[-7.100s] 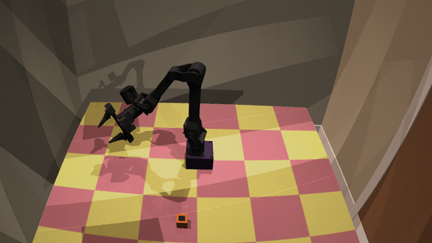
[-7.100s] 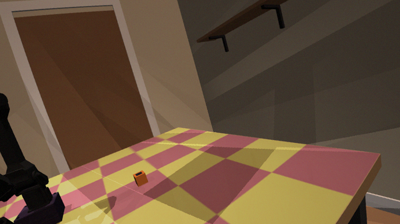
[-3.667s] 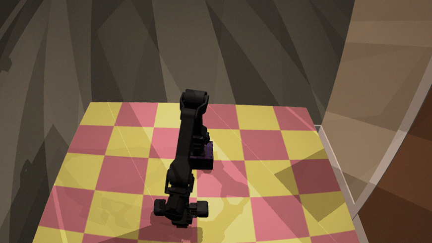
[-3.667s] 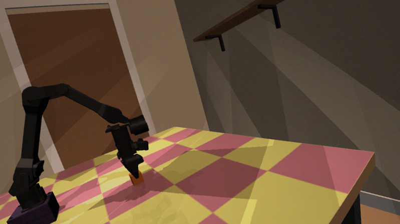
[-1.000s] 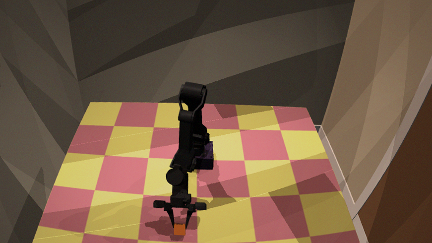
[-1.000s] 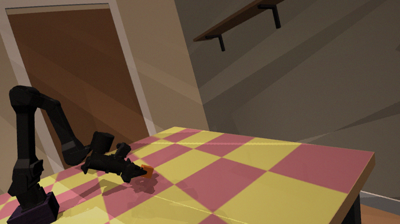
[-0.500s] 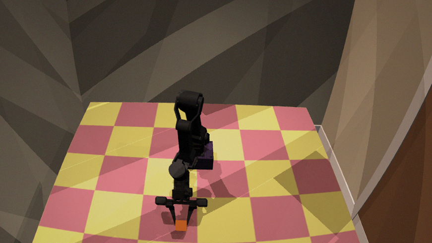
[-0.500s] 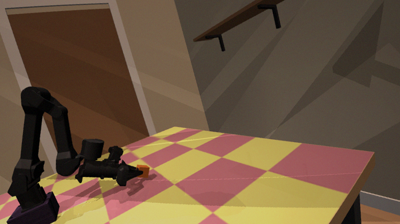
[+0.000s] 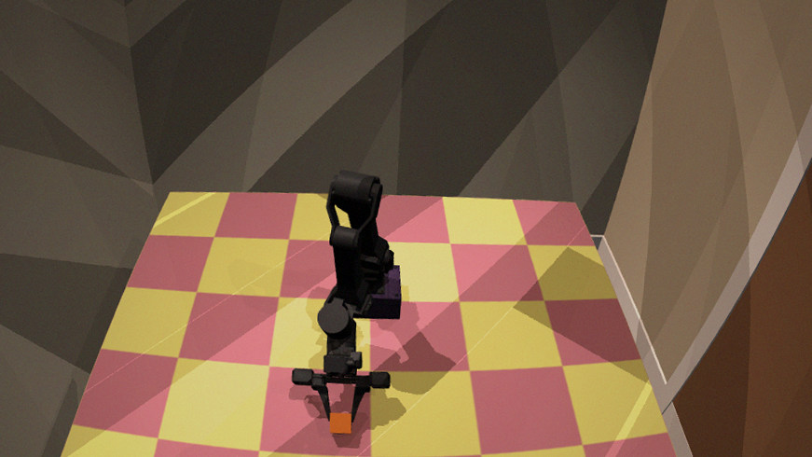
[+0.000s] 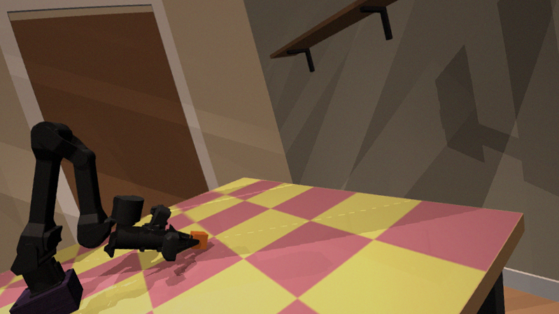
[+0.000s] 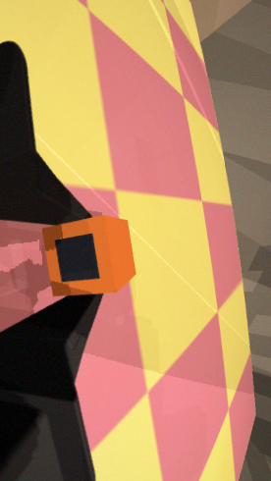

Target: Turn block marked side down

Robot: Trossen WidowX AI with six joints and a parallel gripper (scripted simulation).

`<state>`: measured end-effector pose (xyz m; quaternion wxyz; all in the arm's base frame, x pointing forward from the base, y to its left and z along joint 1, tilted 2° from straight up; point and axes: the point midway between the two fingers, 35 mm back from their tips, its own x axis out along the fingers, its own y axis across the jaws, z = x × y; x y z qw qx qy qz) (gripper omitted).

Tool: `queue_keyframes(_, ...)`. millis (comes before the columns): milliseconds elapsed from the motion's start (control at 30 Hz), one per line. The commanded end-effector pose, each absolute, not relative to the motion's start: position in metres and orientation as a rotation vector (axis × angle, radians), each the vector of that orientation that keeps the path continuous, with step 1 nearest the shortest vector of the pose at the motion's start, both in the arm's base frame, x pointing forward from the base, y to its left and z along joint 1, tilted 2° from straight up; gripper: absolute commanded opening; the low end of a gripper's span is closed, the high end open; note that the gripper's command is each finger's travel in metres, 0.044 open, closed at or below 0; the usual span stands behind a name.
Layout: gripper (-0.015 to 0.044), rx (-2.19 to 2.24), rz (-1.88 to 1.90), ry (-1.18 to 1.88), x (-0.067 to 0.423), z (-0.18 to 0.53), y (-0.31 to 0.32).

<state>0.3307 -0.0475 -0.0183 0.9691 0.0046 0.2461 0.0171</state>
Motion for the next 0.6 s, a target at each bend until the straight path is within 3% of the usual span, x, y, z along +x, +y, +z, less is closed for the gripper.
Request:
queue_keyframes(0,0.0105,0.013,0.037,0.495,0.3306,-0.0181,-0.0471)
queue_keyframes(433,0.0440,0.013,0.037,0.495,0.3306,-0.0181,-0.0471)
queue_keyframes(567,0.0440,0.013,0.037,0.495,0.3306,-0.0181,-0.0471)
